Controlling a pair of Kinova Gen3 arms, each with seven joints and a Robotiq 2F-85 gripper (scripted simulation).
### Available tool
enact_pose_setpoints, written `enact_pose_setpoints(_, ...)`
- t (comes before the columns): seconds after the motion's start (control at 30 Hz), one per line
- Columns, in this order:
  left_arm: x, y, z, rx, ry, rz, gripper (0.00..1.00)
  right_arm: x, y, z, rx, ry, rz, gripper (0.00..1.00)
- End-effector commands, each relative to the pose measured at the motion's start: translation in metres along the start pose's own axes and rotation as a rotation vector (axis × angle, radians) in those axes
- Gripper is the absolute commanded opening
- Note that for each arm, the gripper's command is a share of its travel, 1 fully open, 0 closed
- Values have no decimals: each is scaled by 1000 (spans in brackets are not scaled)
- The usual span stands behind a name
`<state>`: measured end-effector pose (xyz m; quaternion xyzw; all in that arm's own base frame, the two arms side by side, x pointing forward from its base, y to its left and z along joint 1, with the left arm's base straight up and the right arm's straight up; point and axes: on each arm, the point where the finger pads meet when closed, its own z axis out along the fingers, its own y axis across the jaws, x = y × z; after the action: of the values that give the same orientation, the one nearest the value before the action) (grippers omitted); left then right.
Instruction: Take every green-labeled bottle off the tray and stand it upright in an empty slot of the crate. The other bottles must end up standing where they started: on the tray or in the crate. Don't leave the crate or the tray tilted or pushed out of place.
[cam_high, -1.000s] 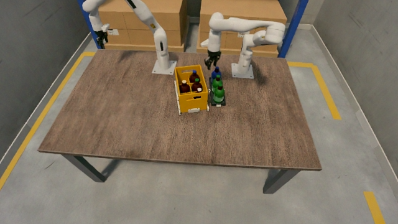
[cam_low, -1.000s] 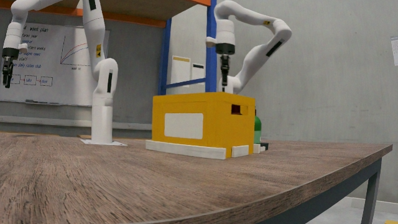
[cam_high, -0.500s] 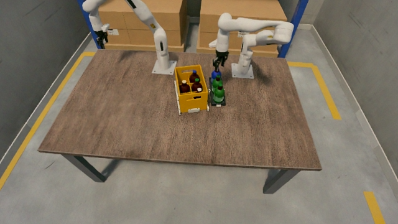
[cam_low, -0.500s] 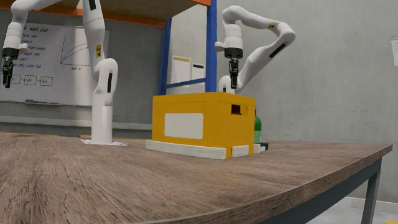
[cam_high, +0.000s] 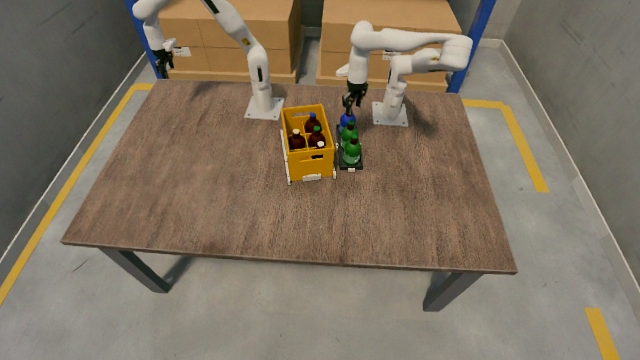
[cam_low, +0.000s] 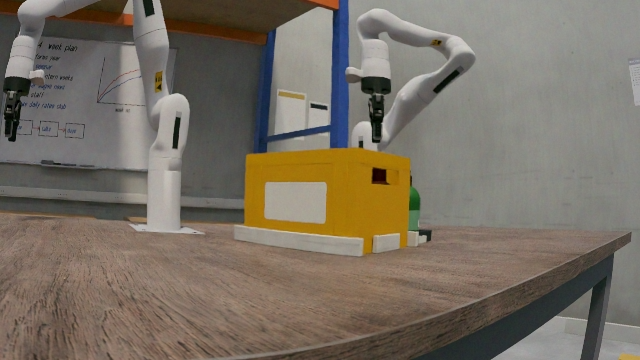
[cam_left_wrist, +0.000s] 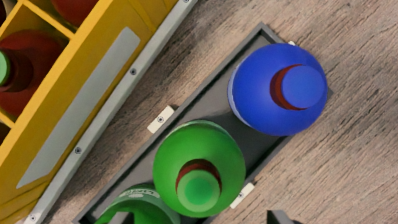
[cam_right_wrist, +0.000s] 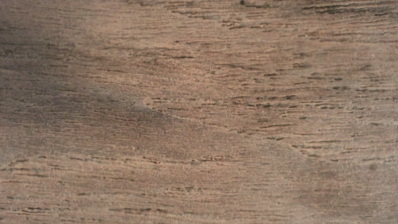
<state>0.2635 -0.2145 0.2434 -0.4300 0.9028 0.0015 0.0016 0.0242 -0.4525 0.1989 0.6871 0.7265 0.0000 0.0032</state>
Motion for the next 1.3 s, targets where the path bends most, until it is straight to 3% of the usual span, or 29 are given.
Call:
enact_pose_setpoints(0.0,2,1,0,0,8,-4,672,3,-2,-1,5,5,7,1000)
enact_pose_setpoints(0.7,2,1,1,-1,7,-3,672,3,-2,-1,5,5,7,1000)
enact_pose_setpoints(1.27,2,2,15,-2,7,-3,672,3,-2,-1,5,5,7,1000)
